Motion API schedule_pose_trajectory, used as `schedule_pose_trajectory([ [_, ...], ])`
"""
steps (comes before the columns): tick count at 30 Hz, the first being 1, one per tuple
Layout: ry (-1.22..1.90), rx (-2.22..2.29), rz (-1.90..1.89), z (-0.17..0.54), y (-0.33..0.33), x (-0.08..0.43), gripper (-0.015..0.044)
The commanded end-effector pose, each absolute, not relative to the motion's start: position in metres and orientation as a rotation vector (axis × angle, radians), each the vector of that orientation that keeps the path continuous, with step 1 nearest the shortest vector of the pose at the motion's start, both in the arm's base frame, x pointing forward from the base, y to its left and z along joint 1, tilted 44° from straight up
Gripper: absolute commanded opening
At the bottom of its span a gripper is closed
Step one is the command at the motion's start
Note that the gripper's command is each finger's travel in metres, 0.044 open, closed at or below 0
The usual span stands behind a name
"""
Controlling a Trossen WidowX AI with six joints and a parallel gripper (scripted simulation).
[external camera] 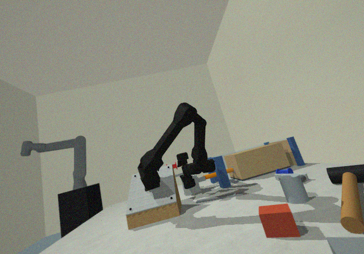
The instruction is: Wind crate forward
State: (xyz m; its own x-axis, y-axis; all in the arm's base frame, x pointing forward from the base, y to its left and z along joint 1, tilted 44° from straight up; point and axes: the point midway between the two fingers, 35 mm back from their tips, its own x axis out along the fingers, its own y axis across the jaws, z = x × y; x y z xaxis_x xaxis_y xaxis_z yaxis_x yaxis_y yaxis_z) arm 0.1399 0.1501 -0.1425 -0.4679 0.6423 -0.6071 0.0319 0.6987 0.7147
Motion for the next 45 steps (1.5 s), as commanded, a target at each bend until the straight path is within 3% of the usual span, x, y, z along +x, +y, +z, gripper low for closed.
schedule_pose_trajectory([
  [1,1.944,0.525,0.796,-0.1399,0.1518,0.139,0.024],
  [45,1.943,0.515,0.795,-0.1463,0.1474,0.1412,0.024],
])
